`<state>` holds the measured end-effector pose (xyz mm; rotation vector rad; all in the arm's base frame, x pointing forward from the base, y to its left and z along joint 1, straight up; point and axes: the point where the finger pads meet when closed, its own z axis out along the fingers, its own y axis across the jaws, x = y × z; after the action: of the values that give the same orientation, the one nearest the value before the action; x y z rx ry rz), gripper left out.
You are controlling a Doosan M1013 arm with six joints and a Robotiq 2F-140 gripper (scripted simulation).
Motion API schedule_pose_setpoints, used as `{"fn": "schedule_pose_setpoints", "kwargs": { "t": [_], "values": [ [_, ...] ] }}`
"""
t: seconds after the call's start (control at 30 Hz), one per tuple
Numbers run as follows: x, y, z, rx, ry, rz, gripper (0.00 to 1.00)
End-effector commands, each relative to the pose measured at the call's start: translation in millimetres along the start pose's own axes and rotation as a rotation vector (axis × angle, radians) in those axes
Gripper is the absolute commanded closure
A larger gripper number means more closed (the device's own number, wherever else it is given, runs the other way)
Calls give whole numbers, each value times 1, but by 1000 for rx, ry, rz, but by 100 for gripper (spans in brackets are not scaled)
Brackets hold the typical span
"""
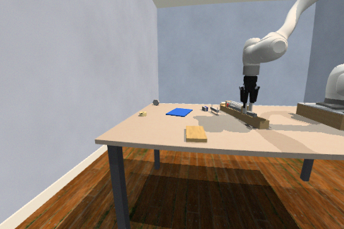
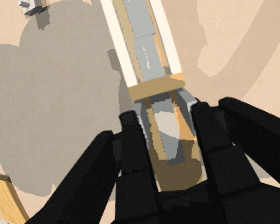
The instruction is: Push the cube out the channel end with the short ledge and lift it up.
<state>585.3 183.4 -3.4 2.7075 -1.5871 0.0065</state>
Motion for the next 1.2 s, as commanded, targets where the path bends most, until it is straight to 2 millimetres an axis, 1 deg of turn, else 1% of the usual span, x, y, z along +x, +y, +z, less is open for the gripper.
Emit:
{"fn": "schedule_pose_setpoints", "kwargs": {
  "t": [0.0, 0.63, 0.7, 0.77, 0.9, 0.97, 1.0, 1.17],
  "values": [
    [0, 0, 0, 0, 0, 0, 77],
    [0, 0, -1, 0, 0, 0, 77],
    [0, 0, -8, 0, 0, 0, 77],
    [0, 0, -8, 0, 0, 0, 77],
    [0, 0, -49, 0, 0, 0, 77],
    [0, 0, -64, 0, 0, 0, 77],
    [0, 0, -66, 0, 0, 0, 77],
    [0, 0, -67, 0, 0, 0, 77]
  ]
}}
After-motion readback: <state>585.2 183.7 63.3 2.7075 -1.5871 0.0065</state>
